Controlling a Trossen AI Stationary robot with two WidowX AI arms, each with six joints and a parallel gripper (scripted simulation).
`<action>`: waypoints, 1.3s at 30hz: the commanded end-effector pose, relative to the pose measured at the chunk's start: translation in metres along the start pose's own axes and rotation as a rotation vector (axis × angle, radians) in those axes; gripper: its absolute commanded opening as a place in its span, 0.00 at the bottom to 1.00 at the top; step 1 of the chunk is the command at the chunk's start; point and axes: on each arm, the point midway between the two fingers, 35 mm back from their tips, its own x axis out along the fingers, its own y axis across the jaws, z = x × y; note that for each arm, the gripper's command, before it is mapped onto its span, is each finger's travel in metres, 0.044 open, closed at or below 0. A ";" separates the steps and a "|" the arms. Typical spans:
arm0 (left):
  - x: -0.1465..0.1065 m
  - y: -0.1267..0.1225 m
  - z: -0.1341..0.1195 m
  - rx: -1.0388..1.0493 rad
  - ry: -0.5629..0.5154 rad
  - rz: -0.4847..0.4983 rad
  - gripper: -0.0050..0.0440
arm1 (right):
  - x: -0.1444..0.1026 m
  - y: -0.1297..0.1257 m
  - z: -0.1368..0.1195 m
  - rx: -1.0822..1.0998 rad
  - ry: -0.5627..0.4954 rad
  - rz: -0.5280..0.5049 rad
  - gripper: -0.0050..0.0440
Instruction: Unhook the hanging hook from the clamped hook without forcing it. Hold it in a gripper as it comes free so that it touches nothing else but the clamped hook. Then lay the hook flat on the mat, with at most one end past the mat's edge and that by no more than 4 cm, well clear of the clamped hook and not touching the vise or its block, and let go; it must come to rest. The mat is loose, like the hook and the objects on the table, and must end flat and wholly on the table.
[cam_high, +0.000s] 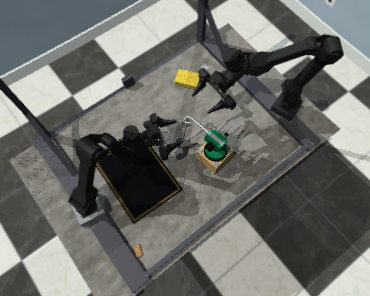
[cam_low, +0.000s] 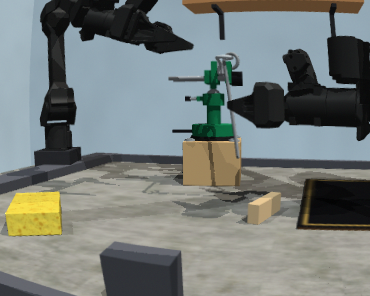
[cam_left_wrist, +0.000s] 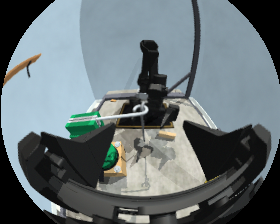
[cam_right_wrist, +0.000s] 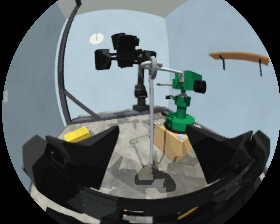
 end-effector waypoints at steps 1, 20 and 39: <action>-0.004 0.000 0.010 -0.013 -0.026 -0.002 1.00 | 0.007 0.002 0.010 0.015 -0.025 -0.001 1.00; -0.004 0.000 0.010 -0.013 -0.026 -0.002 1.00 | 0.033 0.003 0.013 0.015 -0.027 -0.001 1.00; -0.004 0.000 0.010 -0.013 -0.026 -0.002 1.00 | 0.059 0.001 0.016 0.015 -0.029 -0.002 1.00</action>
